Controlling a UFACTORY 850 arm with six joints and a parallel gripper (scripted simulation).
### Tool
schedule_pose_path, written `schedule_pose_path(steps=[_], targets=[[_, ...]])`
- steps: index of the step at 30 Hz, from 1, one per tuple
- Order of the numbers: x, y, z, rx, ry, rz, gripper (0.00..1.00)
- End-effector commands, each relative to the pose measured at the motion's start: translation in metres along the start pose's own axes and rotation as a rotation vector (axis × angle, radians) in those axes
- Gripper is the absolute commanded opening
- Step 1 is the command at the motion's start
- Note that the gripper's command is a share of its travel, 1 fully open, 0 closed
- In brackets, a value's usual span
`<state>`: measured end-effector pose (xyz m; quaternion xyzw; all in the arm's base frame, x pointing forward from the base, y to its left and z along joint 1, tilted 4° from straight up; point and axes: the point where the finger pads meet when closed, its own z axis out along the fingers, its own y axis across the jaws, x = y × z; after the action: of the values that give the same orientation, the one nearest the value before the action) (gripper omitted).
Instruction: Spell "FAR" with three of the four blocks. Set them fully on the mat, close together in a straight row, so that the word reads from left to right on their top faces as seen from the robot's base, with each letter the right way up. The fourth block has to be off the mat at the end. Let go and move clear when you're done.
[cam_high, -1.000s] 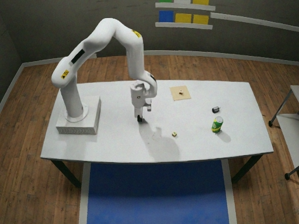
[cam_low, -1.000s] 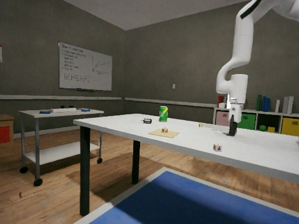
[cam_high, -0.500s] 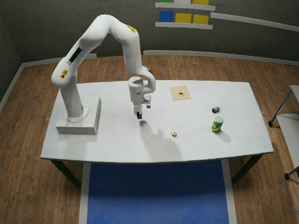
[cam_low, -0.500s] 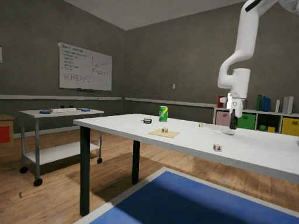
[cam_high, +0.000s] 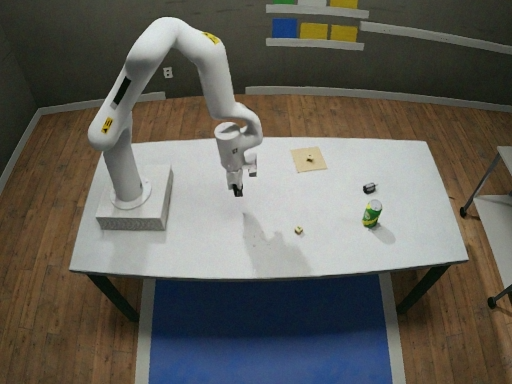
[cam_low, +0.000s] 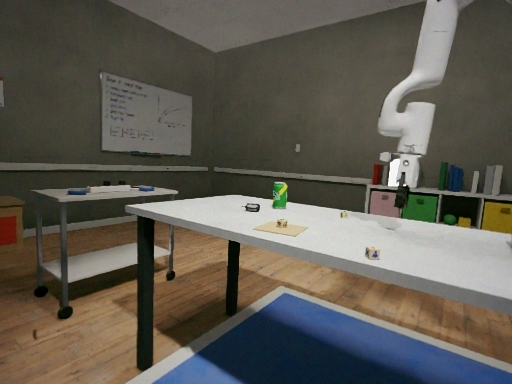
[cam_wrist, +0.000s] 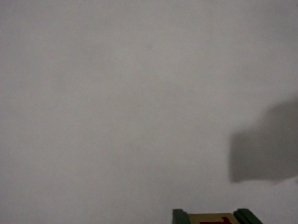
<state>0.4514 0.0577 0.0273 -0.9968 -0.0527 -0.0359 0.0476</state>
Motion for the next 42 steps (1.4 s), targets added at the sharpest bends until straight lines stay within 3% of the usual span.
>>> schedule_pose_path(steps=[1, 17, 21, 23, 27, 42], targets=[[0.002, 0.000, -0.013, -0.022, -0.074, 0.003, 0.23], [0.008, -0.003, -0.013, -0.020, -0.074, 0.018, 0.23], [0.031, -0.015, -0.010, -0.014, -0.072, 0.081, 0.23], [0.031, -0.015, -0.010, -0.014, -0.072, 0.081, 0.23], [0.073, -0.039, -0.006, -0.005, -0.072, 0.197, 0.23], [0.144, -0.093, 0.001, 0.002, -0.078, 0.423, 0.23]])
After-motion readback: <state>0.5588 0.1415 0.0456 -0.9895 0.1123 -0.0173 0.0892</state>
